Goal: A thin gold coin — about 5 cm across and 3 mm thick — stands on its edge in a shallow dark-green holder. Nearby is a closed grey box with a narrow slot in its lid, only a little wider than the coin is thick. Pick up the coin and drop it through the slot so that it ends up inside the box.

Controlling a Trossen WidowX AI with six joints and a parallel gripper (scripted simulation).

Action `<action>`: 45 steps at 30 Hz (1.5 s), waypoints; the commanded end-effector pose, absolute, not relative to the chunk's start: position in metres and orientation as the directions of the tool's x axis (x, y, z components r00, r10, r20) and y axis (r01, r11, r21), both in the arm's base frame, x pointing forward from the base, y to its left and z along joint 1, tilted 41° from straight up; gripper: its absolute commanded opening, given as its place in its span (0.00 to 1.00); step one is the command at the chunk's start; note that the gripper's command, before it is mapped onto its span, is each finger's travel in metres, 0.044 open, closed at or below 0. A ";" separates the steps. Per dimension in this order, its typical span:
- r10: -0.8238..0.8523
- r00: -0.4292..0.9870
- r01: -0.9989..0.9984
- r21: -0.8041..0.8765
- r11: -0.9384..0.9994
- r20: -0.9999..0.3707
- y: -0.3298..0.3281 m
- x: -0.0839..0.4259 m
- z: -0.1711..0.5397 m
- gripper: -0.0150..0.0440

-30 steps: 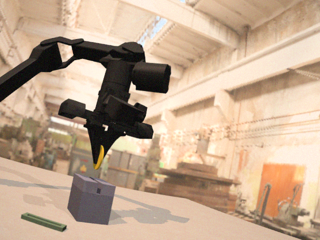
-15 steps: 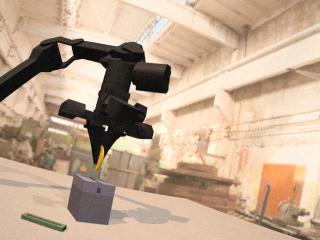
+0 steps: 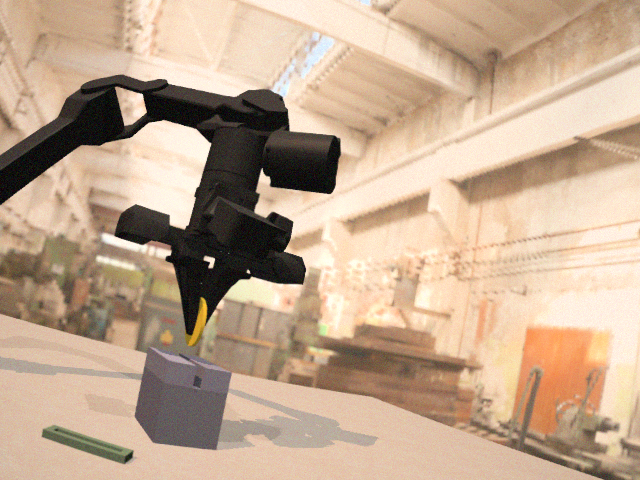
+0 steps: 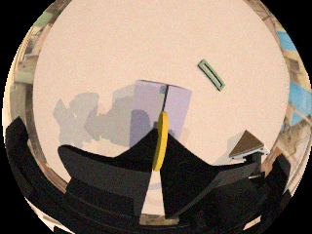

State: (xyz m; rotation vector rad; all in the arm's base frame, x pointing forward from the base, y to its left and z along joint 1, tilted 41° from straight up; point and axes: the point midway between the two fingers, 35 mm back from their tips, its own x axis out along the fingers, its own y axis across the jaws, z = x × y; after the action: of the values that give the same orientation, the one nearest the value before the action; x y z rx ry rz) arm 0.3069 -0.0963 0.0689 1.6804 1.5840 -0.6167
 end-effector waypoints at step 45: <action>0.630 0.125 0.983 0.183 0.029 -0.767 -0.101 0.306 0.074 0.79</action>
State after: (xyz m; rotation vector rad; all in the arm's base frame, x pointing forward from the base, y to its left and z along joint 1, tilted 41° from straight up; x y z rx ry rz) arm 0.3072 -0.0943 0.0679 1.6861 1.5861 -0.6160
